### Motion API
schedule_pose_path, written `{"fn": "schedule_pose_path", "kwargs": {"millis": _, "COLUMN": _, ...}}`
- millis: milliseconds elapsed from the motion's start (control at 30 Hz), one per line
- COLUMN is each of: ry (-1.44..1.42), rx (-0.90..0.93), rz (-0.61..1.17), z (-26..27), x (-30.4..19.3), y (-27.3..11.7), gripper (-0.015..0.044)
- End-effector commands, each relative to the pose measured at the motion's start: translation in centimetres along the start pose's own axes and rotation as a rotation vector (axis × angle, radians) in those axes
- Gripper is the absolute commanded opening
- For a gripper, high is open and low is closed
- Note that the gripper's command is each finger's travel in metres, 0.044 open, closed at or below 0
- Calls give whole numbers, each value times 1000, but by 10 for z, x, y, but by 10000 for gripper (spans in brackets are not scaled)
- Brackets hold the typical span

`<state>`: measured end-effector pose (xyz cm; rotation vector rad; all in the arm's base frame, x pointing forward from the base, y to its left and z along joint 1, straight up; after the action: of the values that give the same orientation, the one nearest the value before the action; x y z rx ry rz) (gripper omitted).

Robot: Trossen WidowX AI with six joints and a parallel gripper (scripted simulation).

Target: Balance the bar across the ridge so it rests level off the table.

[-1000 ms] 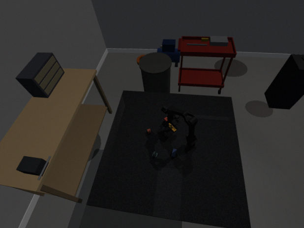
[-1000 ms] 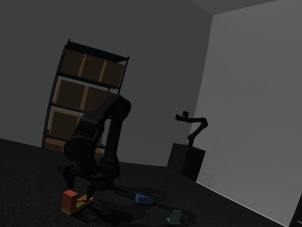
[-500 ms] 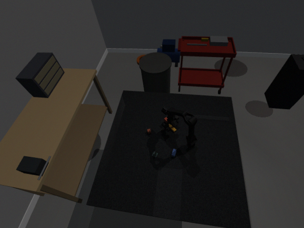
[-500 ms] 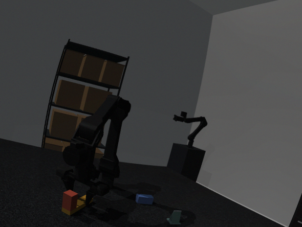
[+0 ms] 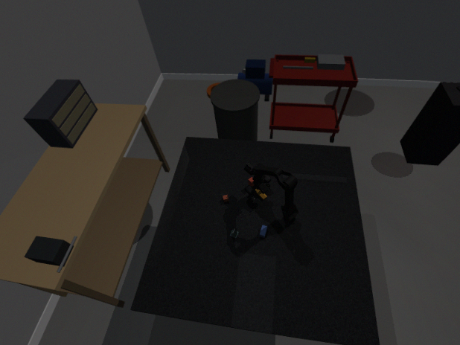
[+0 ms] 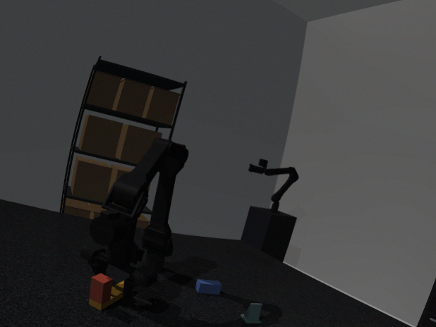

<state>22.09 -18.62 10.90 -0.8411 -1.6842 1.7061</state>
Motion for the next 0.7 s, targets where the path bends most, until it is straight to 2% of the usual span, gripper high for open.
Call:
{"fn": "schedule_pose_path", "kwargs": {"millis": 0, "ry": -4, "rx": -4, "rz": -1, "z": 0, "x": 0, "y": 1, "gripper": 315}}
{"fn": "schedule_pose_path", "kwargs": {"millis": 133, "ry": -4, "rx": -4, "rz": -1, "z": 0, "x": 0, "y": 1, "gripper": 315}}
{"fn": "schedule_pose_path", "kwargs": {"millis": 333, "ry": 0, "rx": 0, "rz": -1, "z": 0, "x": 0, "y": 0, "gripper": 158}}
{"fn": "schedule_pose_path", "kwargs": {"millis": 567, "ry": 0, "rx": 0, "rz": -1, "z": 0, "x": 0, "y": 0, "gripper": 111}}
{"fn": "schedule_pose_path", "kwargs": {"millis": 667, "ry": 0, "rx": 0, "rz": -1, "z": 0, "x": -1, "y": -3, "gripper": 32}}
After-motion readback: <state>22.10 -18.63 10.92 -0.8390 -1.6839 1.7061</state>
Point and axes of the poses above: the point midway between the two fingers, 35 mm back from their tips, its own y axis out along the fingers, its own z axis across the jaws, x = y × z, the point moved 6 cm from there along -y, back along the fingers, and after that the axes turned 7 degrees about y, right-handed, at the moved point
